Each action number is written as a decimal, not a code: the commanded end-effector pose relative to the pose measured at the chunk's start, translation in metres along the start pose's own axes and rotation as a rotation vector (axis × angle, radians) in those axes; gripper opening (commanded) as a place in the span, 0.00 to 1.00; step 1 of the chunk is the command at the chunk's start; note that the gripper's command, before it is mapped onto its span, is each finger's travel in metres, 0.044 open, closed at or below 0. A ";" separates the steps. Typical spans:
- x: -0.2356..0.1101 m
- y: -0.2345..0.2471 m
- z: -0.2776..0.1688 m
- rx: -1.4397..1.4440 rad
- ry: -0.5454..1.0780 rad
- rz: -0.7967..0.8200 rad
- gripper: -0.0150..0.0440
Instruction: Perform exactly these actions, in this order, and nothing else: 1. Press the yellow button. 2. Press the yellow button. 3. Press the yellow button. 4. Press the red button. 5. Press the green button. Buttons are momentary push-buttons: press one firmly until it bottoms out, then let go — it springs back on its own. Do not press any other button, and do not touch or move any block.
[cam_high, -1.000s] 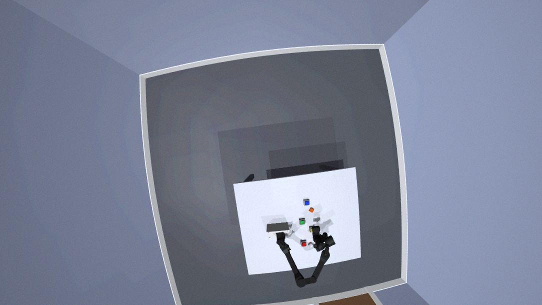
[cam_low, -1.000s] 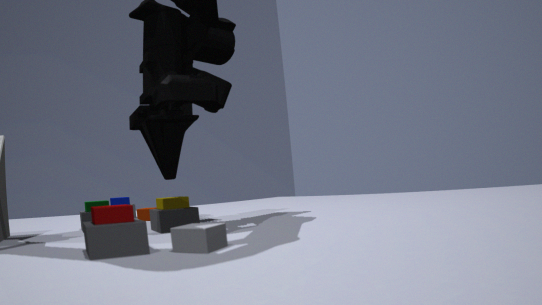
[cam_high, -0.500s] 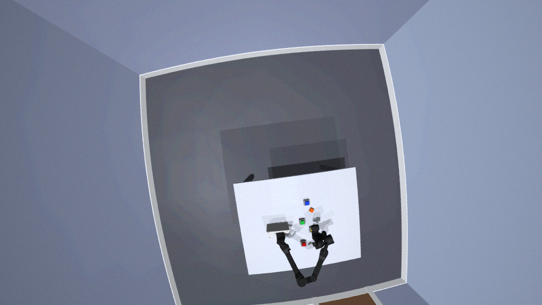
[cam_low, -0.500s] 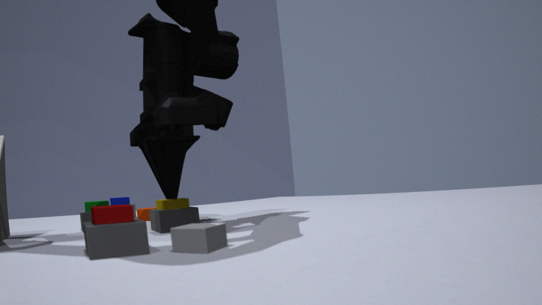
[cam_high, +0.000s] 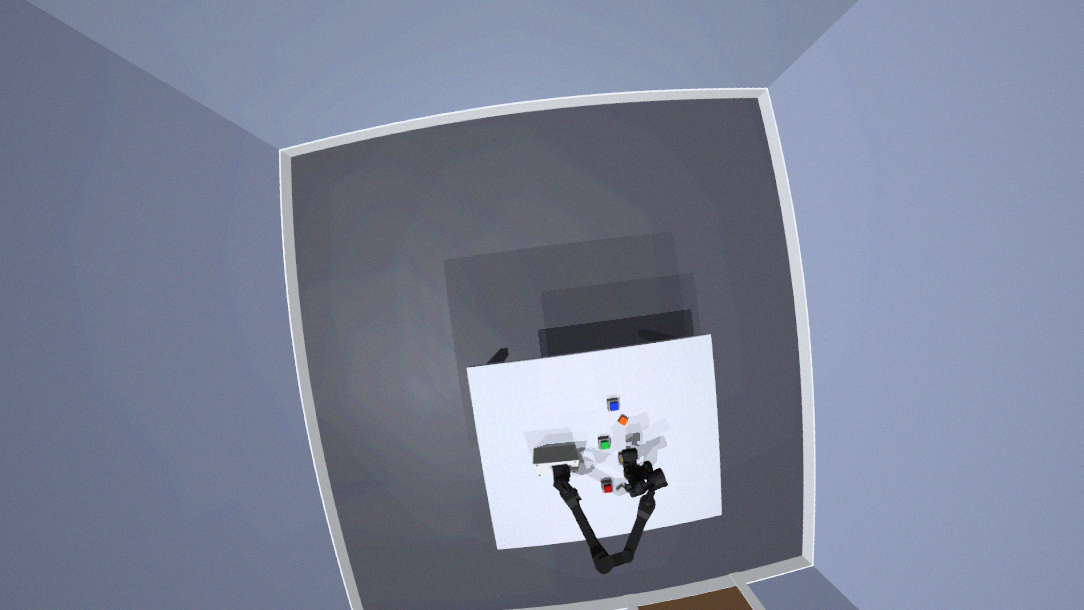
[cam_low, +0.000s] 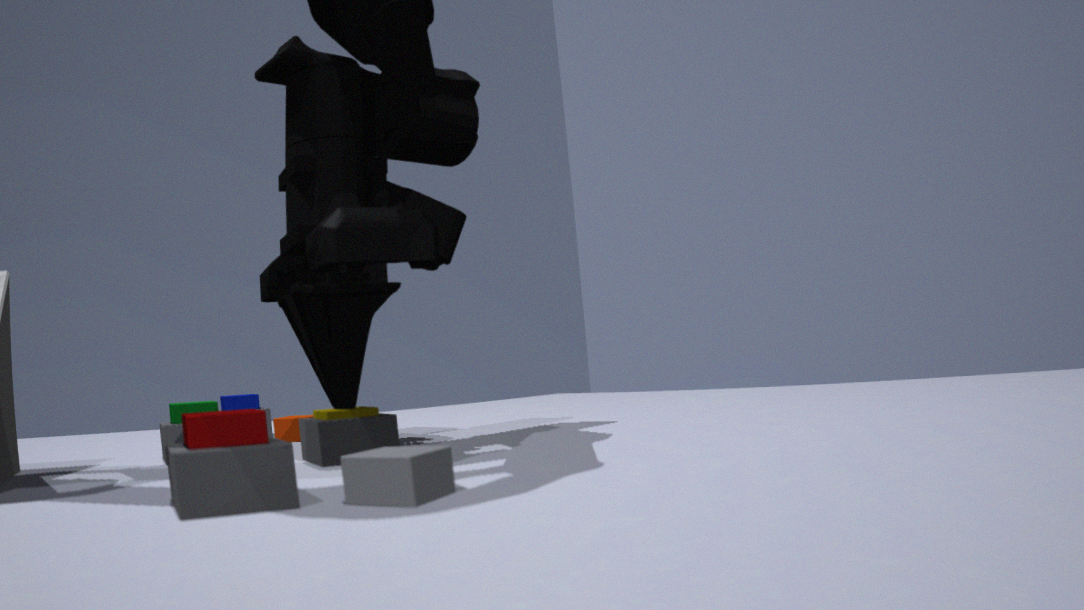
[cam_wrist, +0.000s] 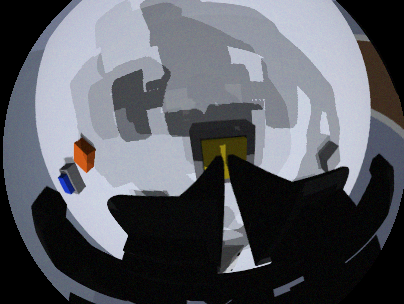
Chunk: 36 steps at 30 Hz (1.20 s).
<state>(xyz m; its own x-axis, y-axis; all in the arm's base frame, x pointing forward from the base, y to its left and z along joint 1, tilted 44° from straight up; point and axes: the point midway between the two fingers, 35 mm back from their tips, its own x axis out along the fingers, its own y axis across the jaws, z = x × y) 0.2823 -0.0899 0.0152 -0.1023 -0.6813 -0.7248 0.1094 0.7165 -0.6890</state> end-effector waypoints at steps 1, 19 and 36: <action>0.001 -0.001 0.000 -0.003 -0.002 -0.006 0.29; -0.027 0.000 0.001 -0.003 -0.002 -0.004 0.29; 0.000 -0.001 0.000 -0.003 -0.002 -0.006 0.29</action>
<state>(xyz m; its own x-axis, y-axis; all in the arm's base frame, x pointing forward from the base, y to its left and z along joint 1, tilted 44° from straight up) 0.2833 -0.0865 0.0192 -0.1031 -0.6808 -0.7252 0.1107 0.7167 -0.6885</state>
